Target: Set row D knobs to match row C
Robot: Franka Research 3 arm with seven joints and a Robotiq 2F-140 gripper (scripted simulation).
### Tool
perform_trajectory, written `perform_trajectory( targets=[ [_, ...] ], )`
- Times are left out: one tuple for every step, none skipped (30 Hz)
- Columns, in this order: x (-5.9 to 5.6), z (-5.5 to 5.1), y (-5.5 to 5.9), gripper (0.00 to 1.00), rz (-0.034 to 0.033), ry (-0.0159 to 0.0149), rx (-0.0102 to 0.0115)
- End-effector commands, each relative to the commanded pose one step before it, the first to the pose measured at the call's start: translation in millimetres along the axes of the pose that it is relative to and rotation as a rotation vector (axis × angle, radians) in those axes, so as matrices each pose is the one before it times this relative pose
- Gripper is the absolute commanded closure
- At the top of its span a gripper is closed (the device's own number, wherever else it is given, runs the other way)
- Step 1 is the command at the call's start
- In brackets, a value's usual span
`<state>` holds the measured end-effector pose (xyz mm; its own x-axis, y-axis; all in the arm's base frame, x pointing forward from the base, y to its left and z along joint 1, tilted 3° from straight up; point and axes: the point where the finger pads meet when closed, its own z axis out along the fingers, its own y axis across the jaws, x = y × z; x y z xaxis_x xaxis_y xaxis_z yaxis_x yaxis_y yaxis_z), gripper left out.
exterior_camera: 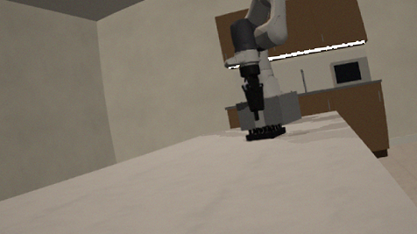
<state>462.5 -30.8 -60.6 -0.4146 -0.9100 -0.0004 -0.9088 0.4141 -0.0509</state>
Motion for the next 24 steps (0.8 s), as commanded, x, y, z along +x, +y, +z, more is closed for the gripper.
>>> perform_trajectory(
  targets=[
    [-0.61,0.12,-0.61,0.95,-0.05957,0.00118,0.00340],
    [0.00,0.00,0.00,0.95,-0.01101,0.00000,0.00001],
    [0.00,0.00,0.00,0.95,-0.01173,0.00000,-0.00001],
    [0.00,0.00,0.00,0.95,-0.01243,0.00000,0.00000],
    [0.00,0.00,0.00,0.95,-0.01313,0.00000,0.00000],
    [0.00,0.00,0.00,0.95,-0.01383,0.00000,0.00000],
    [0.00,0.00,0.00,0.95,-0.01452,0.00000,0.00000],
    [0.00,0.00,0.00,0.95,-0.01522,0.00000,0.00000],
    [0.00,0.00,0.00,0.95,-0.01590,0.00000,0.00000],
    [0.00,0.00,0.00,0.95,-0.01657,0.00000,0.00000],
    [0.00,0.00,0.00,0.95,0.00000,0.00000,0.00000],
    [0.00,0.00,0.00,0.95,0.00000,0.00000,0.00000],
    [0.00,0.00,0.00,0.95,-0.01723,0.00000,0.00000],
    [0.00,0.00,0.00,0.95,-0.01789,0.00000,0.00000],
    [0.00,0.00,0.00,0.95,-0.01852,0.00000,0.00000],
    [0.00,0.00,0.00,0.95,-0.01915,0.00000,0.00000],
    [0.00,0.00,0.00,0.95,-0.01975,0.00000,0.00001],
    [0.00,0.00,0.00,0.95,-0.02035,0.00000,-0.00001],
    [0.00,0.00,0.00,0.95,-0.02091,0.00000,0.00000],
    [0.00,0.00,0.00,0.95,-0.02146,0.00000,0.00000],
    [0.00,0.00,0.00,0.95,-0.01987,0.00000,0.00000],
    [0.00,0.00,0.00,0.95,-0.01611,0.00000,0.00000],
    [0.00,0.00,0.00,0.95,-0.01608,0.00000,0.00000],
    [0.00,0.00,0.00,0.95,-0.01595,0.00000,0.00000]
  ],
)
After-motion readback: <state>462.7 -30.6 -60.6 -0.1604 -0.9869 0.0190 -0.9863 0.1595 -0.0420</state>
